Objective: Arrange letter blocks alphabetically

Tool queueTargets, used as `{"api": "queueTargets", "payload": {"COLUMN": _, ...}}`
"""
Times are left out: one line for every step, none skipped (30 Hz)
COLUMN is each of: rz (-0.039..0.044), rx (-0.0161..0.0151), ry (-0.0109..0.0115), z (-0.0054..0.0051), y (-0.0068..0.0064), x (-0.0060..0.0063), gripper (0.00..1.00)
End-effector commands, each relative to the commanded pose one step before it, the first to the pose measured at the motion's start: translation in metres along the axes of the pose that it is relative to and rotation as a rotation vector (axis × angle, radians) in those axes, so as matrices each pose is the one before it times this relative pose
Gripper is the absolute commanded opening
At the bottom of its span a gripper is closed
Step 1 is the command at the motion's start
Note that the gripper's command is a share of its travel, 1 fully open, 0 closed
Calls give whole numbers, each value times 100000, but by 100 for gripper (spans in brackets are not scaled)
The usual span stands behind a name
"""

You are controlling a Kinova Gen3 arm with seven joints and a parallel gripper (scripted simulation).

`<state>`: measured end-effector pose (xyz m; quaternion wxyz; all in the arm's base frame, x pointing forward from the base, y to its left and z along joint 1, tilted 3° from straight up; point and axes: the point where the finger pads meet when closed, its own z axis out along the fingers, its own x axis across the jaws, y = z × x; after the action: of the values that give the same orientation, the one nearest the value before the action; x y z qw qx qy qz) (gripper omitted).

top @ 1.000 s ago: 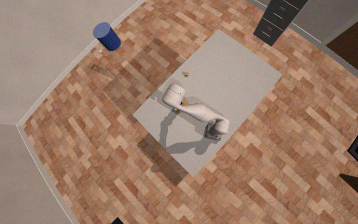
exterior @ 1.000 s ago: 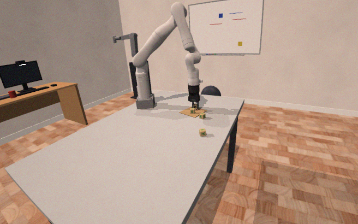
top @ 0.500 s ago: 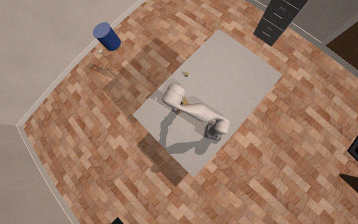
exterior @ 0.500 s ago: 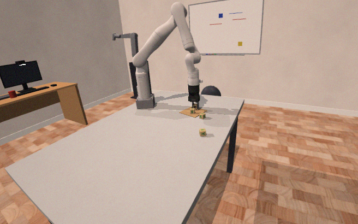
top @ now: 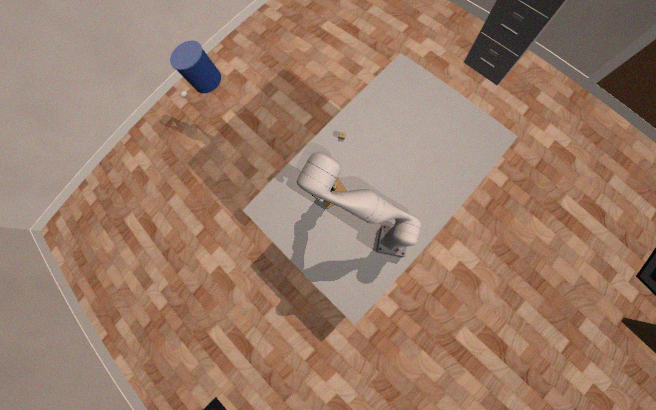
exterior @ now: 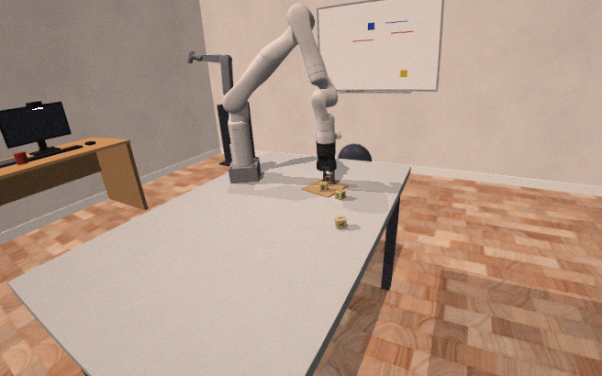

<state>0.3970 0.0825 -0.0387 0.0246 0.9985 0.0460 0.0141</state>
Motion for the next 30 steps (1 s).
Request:
{"api": "queueTargets", "payload": {"rz": 7, "rx": 41, "ry": 156, "z": -57, "y": -10, "x": 58, "gripper": 57}}
{"api": "queueTargets", "payload": {"rz": 0, "rx": 0, "ry": 0, "z": 0, "y": 0, "x": 0, "gripper": 57}}
{"api": "queueTargets", "payload": {"rz": 0, "rx": 0, "ry": 0, "z": 0, "y": 0, "x": 0, "gripper": 57}}
{"api": "queueTargets", "payload": {"rz": 0, "rx": 0, "ry": 0, "z": 0, "y": 0, "x": 0, "gripper": 57}}
{"api": "queueTargets", "payload": {"rz": 0, "rx": 0, "ry": 0, "z": 2, "y": 0, "x": 0, "gripper": 57}}
{"api": "queueTargets", "payload": {"rz": 0, "rx": 0, "ry": 0, "z": 4, "y": 0, "x": 0, "gripper": 57}}
{"api": "queueTargets", "payload": {"rz": 0, "rx": 0, "ry": 0, "z": 8, "y": 0, "x": 0, "gripper": 57}}
{"api": "queueTargets", "payload": {"rz": 0, "rx": 0, "ry": 0, "z": 12, "y": 0, "x": 0, "gripper": 57}}
{"api": "queueTargets", "payload": {"rz": 0, "rx": 0, "ry": 0, "z": 15, "y": 0, "x": 0, "gripper": 57}}
{"api": "queueTargets", "payload": {"rz": 0, "rx": 0, "ry": 0, "z": 19, "y": 0, "x": 0, "gripper": 57}}
{"api": "queueTargets", "payload": {"rz": 0, "rx": 0, "ry": 0, "z": 23, "y": 0, "x": 0, "gripper": 57}}
{"api": "queueTargets", "payload": {"rz": 0, "rx": 0, "ry": 0, "z": 26, "y": 0, "x": 0, "gripper": 57}}
{"api": "queueTargets", "payload": {"rz": 0, "rx": 0, "ry": 0, "z": 28, "y": 0, "x": 0, "gripper": 57}}
{"api": "queueTargets", "payload": {"rz": 0, "rx": 0, "ry": 0, "z": 30, "y": 0, "x": 0, "gripper": 57}}
{"api": "queueTargets", "payload": {"rz": 0, "rx": 0, "ry": 0, "z": 31, "y": 0, "x": 0, "gripper": 57}}
{"api": "queueTargets", "payload": {"rz": 0, "rx": 0, "ry": 0, "z": 31, "y": 0, "x": 0, "gripper": 57}}
{"api": "queueTargets", "payload": {"rz": 0, "rx": 0, "ry": 0, "z": 30, "y": 0, "x": 0, "gripper": 57}}
{"api": "queueTargets", "payload": {"rz": 0, "rx": 0, "ry": 0, "z": 28, "y": 0, "x": 0, "gripper": 57}}
{"api": "queueTargets", "payload": {"rz": 0, "rx": 0, "ry": 0, "z": 26, "y": 0, "x": 0, "gripper": 57}}
{"api": "queueTargets", "payload": {"rz": 0, "rx": 0, "ry": 0, "z": 0, "y": 0, "x": 0, "gripper": 57}}
{"api": "queueTargets", "payload": {"rz": 0, "rx": 0, "ry": 0, "z": 0, "y": 0, "x": 0, "gripper": 57}}
{"api": "queueTargets", "payload": {"rz": 0, "rx": 0, "ry": 0, "z": 23, "y": 0, "x": 0, "gripper": 57}}
{"api": "queueTargets", "payload": {"rz": 0, "rx": 0, "ry": 0, "z": 19, "y": 0, "x": 0, "gripper": 57}}
{"api": "queueTargets", "payload": {"rz": 0, "rx": 0, "ry": 0, "z": 15, "y": 0, "x": 0, "gripper": 57}}
{"api": "queueTargets", "payload": {"rz": 0, "rx": 0, "ry": 0, "z": 11, "y": 0, "x": 0, "gripper": 57}}
{"api": "queueTargets", "payload": {"rz": 0, "rx": 0, "ry": 0, "z": 8, "y": 0, "x": 0, "gripper": 57}}
{"api": "queueTargets", "payload": {"rz": 0, "rx": 0, "ry": 0, "z": 4, "y": 0, "x": 0, "gripper": 57}}
{"api": "queueTargets", "payload": {"rz": 0, "rx": 0, "ry": 0, "z": 2, "y": 0, "x": 0, "gripper": 57}}
{"api": "queueTargets", "payload": {"rz": 0, "rx": 0, "ry": 0, "z": 0, "y": 0, "x": 0, "gripper": 57}}
{"api": "queueTargets", "payload": {"rz": 0, "rx": 0, "ry": 0, "z": 0, "y": 0, "x": 0, "gripper": 57}}
